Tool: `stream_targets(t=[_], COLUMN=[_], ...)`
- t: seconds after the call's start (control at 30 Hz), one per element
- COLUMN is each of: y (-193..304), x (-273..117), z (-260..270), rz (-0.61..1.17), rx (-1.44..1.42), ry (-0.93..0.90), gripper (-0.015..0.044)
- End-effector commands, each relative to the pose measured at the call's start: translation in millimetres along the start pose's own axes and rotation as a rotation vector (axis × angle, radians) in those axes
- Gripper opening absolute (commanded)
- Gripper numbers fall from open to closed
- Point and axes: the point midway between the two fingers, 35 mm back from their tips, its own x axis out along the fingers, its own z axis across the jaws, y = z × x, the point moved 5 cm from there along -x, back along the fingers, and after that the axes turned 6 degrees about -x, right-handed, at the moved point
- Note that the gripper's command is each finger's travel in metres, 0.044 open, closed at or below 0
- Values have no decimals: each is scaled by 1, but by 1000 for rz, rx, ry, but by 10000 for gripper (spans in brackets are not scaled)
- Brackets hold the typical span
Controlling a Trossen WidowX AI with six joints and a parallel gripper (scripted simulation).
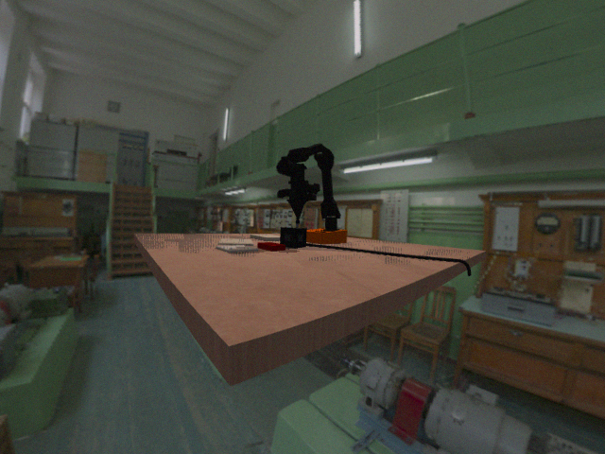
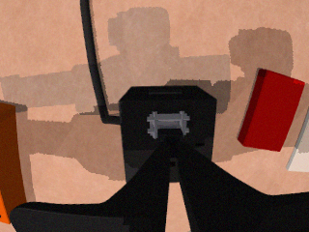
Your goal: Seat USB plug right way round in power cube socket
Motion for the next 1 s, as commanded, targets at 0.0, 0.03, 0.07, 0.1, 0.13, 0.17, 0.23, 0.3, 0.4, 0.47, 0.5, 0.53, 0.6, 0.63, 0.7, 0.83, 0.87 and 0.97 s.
stream_targets(t=[0.0, 0.03, 0.07, 0.1, 0.13, 0.17, 0.23, 0.3, 0.4, 0.47, 0.5, 0.53, 0.6, 0.63, 0.7, 0.83, 0.87, 0.97], y=[0, 0, 0, 0, 0, 0, 0, 0, 0, 0, 0, 0, 0, 0, 0, 0, 0, 0], x=[1, 1, 1, 1, 1, 1, 1, 2, 2, 2, 2, 3, 3, 3, 3, 4, 4, 4], z=[0, 0, 0, 0, 0, 0, 0, 0, 0, 0, 0, 0, 0, 0, 0, 0, 0, 0], rz=[-4, -4, -4, -4, -4, -4, -4, -4, -4, -4, -4, -4, -4, -4, -4, -4, -4, -4], rx=[-7, -7, -7, -7, -7, -7, -7, -7, -7, -7, -7, -7, -7, -7, -7, -7, -7, -7], ry=[2, 2, 2, 2, 2, 2, 2, 2, 2, 2, 2, 2, 2, 2, 2, 2, 2, 2], gripper=[0, 0, 0, 0, 0, 0, 0, 0, 0, 0, 0, 0, 0, 0, 0, 0, 0, 0])
